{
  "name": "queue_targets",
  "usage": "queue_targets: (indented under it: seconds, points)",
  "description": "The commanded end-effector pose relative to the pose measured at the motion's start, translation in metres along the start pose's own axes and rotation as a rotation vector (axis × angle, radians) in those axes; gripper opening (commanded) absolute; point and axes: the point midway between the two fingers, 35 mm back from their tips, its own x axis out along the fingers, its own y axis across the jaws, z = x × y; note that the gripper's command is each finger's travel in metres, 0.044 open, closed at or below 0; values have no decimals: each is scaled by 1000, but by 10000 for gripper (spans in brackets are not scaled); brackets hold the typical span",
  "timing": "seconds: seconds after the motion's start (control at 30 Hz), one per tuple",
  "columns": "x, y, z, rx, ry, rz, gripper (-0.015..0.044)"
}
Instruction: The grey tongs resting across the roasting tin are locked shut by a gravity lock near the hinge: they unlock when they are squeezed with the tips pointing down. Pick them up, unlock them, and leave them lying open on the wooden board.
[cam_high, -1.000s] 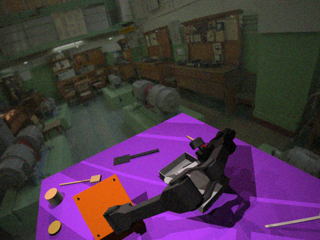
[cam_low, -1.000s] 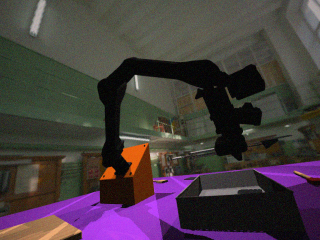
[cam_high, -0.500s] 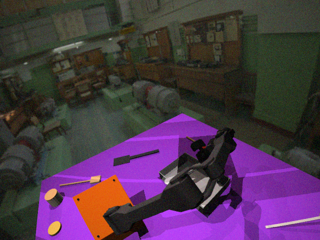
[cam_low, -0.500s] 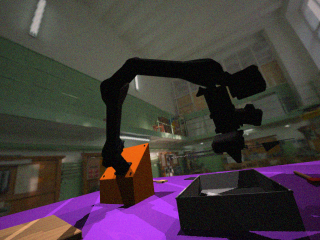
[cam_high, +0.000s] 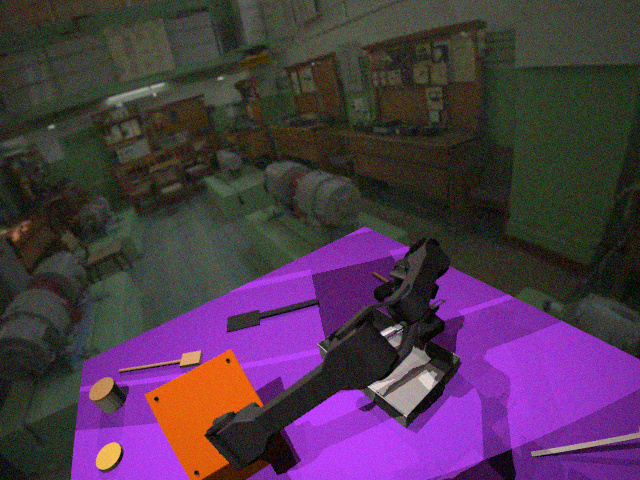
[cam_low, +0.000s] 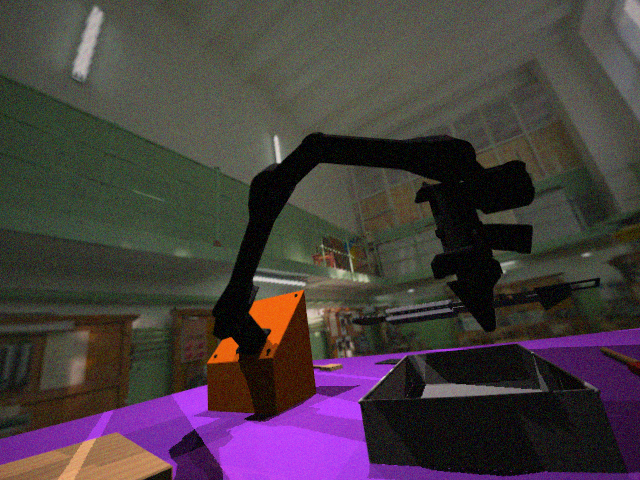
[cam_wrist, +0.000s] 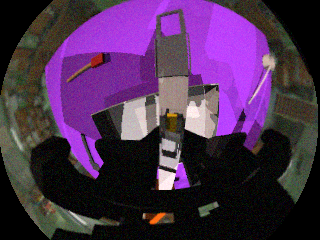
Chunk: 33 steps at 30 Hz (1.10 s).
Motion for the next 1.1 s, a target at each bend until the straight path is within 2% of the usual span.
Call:
queue_targets:
  seconds: [0.0,0.3,1.07]
  points:
    - [0,0,1,1,-3,-24,-150]
    - [-3,-17,1,39,-2,-11,-150]
    - [-33,-179,-27,406,0,3,-150]
